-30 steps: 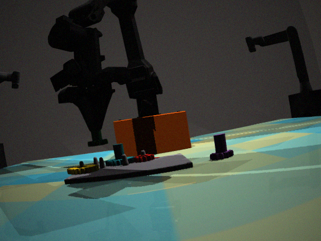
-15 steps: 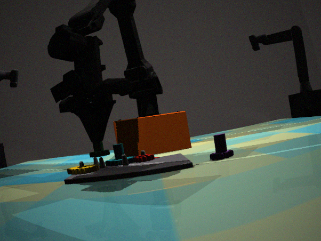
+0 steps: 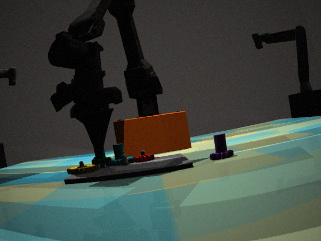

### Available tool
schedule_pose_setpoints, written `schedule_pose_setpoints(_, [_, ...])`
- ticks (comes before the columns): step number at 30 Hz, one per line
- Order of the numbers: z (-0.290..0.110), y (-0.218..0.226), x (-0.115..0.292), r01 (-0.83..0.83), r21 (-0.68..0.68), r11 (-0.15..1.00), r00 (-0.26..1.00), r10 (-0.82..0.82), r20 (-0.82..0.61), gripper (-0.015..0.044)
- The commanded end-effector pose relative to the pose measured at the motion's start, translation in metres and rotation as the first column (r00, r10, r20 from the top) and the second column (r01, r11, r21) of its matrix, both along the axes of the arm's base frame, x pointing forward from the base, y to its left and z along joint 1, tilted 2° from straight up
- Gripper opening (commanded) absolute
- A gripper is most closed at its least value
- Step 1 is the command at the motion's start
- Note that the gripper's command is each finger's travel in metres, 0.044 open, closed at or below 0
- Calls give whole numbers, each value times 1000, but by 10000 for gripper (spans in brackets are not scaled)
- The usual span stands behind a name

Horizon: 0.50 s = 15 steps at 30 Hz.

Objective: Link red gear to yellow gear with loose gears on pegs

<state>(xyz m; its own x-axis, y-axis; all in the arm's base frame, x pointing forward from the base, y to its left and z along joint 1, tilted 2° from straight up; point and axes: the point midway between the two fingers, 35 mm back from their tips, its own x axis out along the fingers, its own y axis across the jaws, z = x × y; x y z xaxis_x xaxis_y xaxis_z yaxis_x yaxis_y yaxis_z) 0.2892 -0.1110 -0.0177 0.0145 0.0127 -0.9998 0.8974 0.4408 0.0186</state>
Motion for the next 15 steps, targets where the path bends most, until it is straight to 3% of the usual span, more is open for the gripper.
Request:
schedule_pose_setpoints(1, [-1, -1, -1, 17, -3, 1000, 1000, -17, -2, 0])
schedule_pose_setpoints(15, [-2, 1, -1, -294, -7, 956, 956, 294, 0, 0])
